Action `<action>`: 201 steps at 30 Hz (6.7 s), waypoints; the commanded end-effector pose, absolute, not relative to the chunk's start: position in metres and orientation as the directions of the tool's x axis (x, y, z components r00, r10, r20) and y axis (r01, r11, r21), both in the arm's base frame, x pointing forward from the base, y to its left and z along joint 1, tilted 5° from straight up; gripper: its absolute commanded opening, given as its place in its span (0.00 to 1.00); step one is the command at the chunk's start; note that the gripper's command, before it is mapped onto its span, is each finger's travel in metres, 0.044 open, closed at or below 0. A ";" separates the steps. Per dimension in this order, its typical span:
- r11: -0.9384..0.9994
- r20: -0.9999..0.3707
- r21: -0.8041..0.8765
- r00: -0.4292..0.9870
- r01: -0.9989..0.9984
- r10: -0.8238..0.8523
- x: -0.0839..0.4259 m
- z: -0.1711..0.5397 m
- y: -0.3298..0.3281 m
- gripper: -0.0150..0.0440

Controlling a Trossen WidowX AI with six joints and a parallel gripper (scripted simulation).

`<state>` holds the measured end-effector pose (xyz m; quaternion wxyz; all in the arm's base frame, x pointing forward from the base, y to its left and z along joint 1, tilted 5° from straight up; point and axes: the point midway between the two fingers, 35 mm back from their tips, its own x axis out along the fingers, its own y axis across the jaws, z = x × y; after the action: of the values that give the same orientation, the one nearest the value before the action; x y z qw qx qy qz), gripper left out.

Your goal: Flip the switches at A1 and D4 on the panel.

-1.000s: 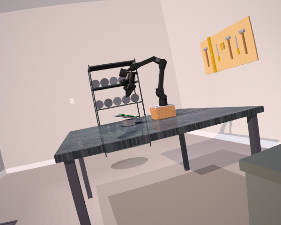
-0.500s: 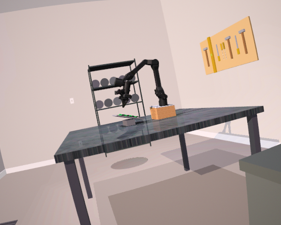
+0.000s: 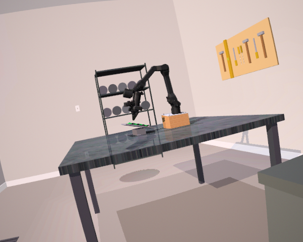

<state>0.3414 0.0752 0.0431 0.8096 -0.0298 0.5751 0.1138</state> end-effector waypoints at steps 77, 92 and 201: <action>0.974 -0.940 0.079 0.310 -0.213 0.144 0.347 0.020 0.078 0.25; 0.974 -0.949 0.078 0.283 -0.213 0.138 0.324 0.080 0.060 0.25; 0.974 -0.958 0.074 0.255 -0.213 0.129 0.267 -0.016 -0.003 0.25</action>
<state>0.2666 -0.0022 -0.0148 0.7918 -0.0349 0.5996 0.1109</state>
